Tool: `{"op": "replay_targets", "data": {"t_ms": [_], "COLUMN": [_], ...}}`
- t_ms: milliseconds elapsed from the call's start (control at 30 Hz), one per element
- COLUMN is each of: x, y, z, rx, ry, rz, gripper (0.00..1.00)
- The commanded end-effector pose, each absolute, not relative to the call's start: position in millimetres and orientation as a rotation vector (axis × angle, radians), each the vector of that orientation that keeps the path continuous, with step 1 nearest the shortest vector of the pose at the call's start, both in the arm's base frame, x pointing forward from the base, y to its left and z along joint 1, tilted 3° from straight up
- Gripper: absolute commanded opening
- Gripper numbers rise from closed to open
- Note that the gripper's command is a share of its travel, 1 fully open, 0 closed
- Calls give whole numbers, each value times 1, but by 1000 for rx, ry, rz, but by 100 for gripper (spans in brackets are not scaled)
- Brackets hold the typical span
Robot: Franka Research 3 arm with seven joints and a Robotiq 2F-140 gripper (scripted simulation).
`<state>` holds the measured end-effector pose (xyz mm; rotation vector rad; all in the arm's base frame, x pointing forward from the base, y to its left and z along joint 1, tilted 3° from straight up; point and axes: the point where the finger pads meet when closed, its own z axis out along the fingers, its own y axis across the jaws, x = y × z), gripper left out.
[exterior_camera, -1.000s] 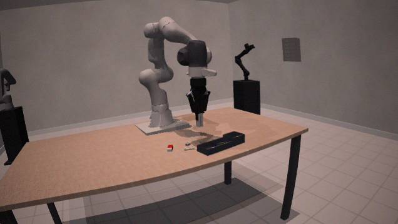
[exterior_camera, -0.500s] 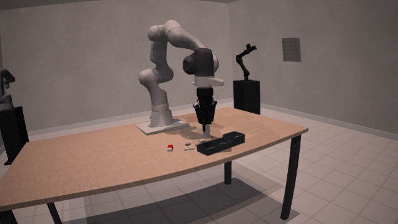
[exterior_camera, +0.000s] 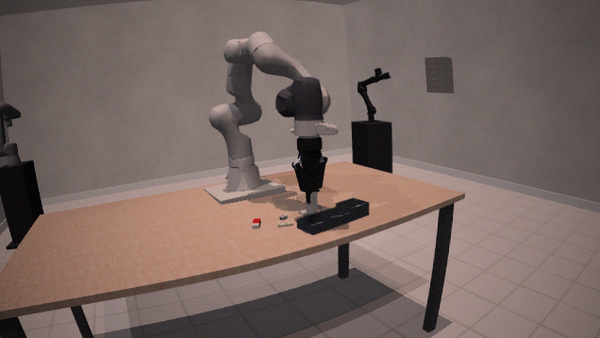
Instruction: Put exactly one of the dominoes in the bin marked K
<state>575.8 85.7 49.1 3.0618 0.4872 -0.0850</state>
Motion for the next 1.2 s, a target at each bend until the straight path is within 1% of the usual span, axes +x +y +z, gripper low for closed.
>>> {"op": "replay_targets", "data": {"t_ms": [0,467,1167], "x": [578,577,577], "y": [86,85,85], "z": [39,7,7], "rx": [3064,3064,3064], "ry": [499,499,499], "rz": [-71,-71,-71], "gripper": [5,5,5]}}
